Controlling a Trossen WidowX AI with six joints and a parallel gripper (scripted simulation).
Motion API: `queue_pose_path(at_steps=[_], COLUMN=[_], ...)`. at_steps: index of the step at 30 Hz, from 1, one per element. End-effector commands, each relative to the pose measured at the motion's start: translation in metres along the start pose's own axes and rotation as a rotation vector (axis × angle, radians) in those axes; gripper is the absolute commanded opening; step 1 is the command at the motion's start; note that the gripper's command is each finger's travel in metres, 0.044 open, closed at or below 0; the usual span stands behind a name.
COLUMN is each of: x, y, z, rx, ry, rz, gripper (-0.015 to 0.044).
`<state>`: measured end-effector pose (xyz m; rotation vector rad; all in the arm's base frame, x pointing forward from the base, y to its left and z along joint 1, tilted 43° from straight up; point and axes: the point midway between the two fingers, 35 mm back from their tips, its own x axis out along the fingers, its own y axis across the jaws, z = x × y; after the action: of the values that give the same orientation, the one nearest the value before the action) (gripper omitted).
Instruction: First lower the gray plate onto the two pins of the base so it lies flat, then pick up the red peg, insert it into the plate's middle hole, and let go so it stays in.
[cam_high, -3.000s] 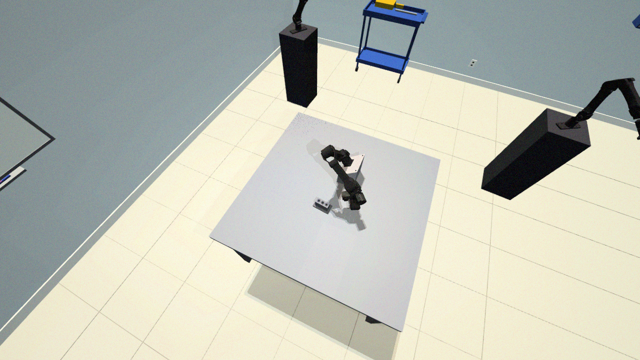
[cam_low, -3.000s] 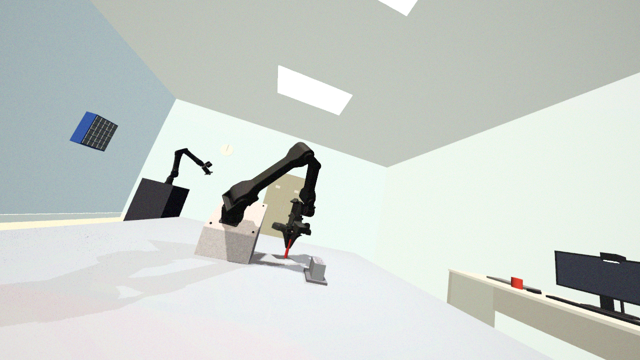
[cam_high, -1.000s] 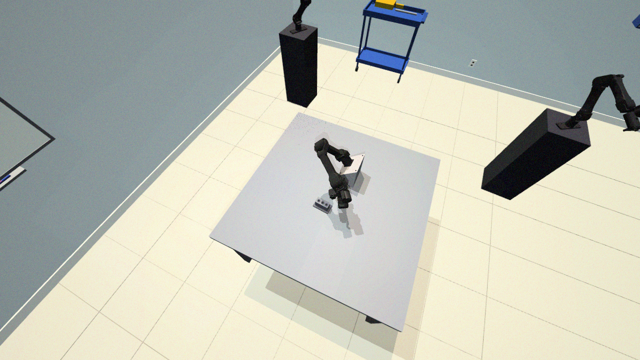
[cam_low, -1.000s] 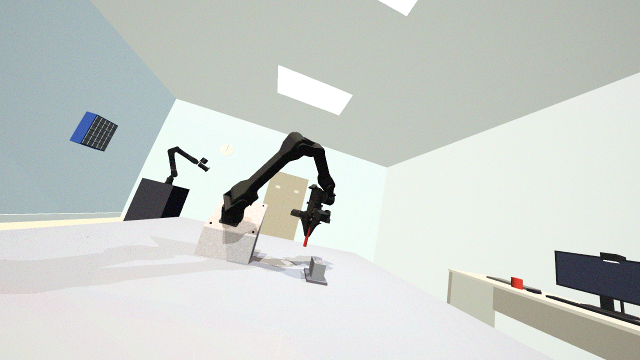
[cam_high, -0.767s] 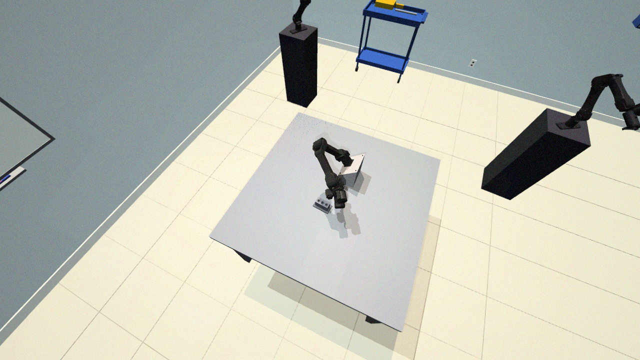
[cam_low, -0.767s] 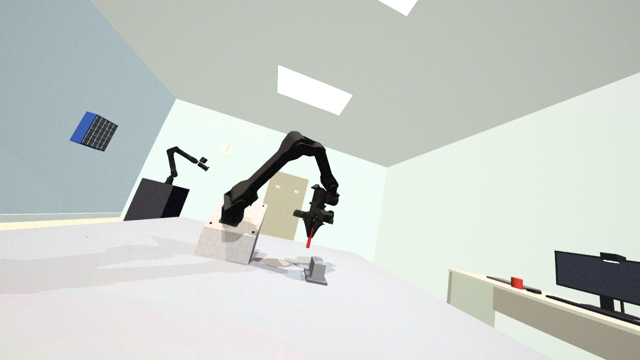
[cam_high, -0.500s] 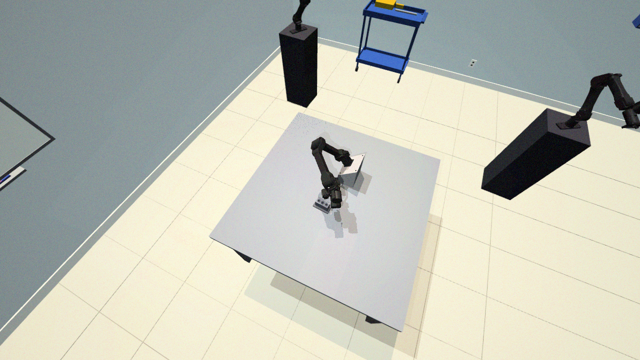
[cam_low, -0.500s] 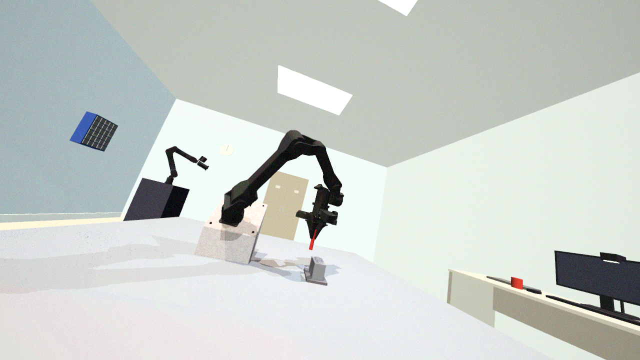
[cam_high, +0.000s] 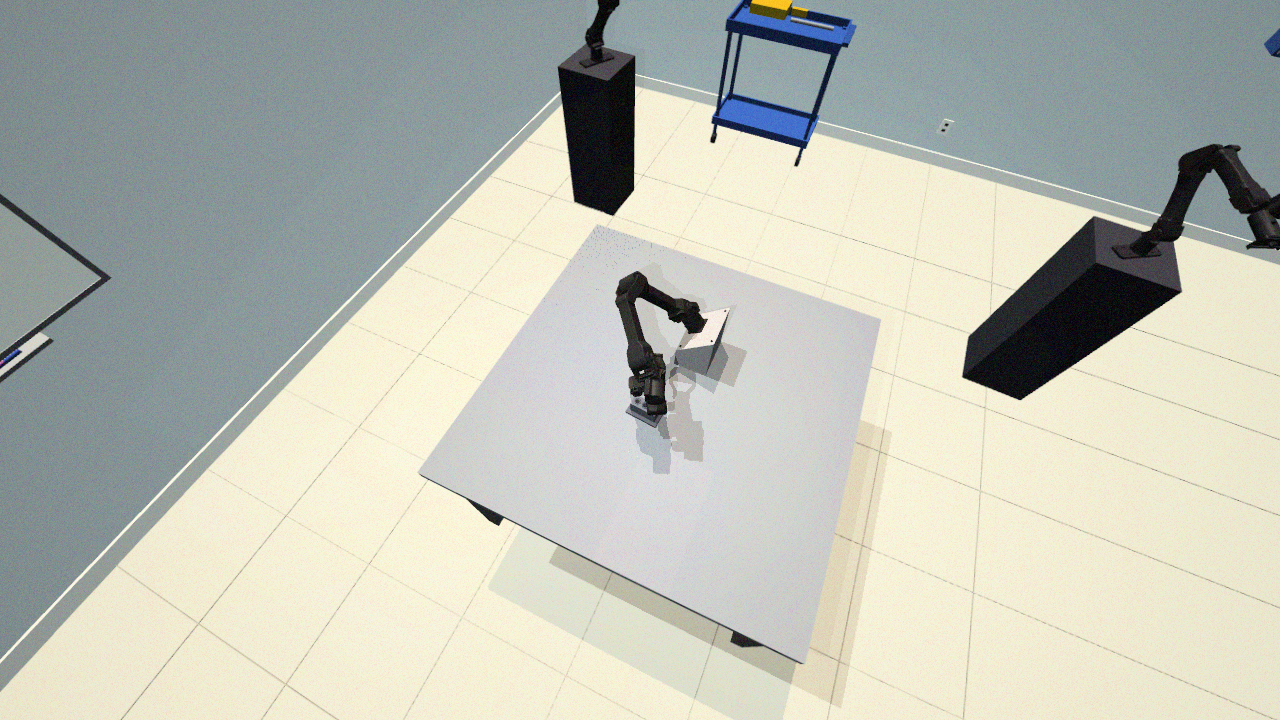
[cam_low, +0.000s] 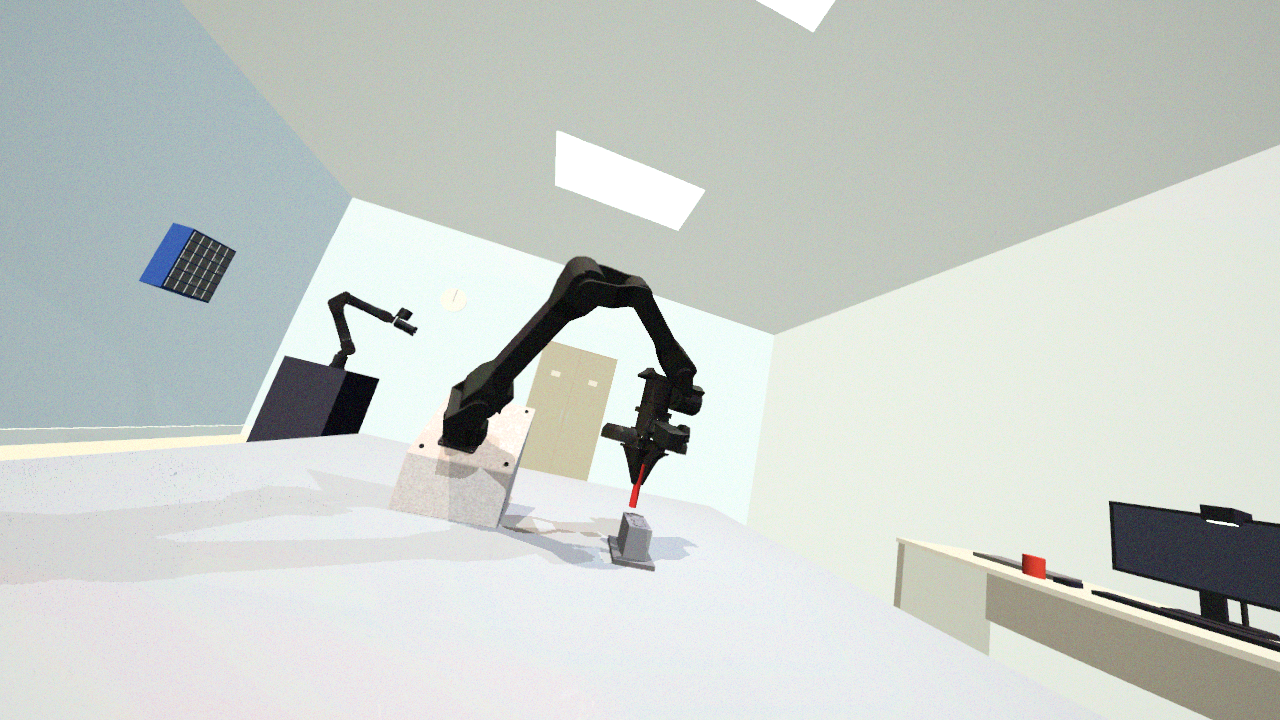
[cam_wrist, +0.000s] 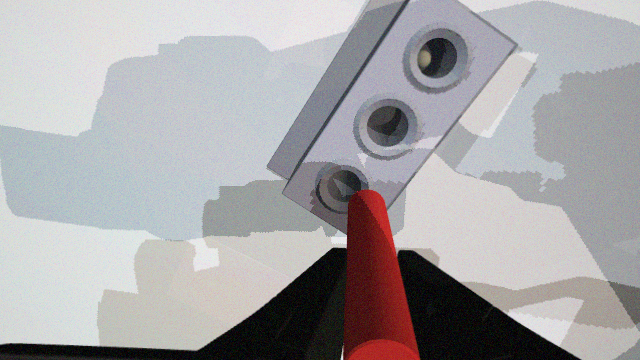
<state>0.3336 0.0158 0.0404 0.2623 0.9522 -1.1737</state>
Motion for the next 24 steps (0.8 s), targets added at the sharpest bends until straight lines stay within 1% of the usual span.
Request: queue_pose_path(at_steps=[1,6,24], x=[0.000,0.000,0.000], y=[-0.003,-0.008,-0.008], z=[0.013,0.025,0.025], rx=[0.001,0.002,0.002], ry=[-0.007,-0.012,-0.012], rz=[-0.002,-0.006,-0.006], gripper=[0.0000,0.0000,0.0000])
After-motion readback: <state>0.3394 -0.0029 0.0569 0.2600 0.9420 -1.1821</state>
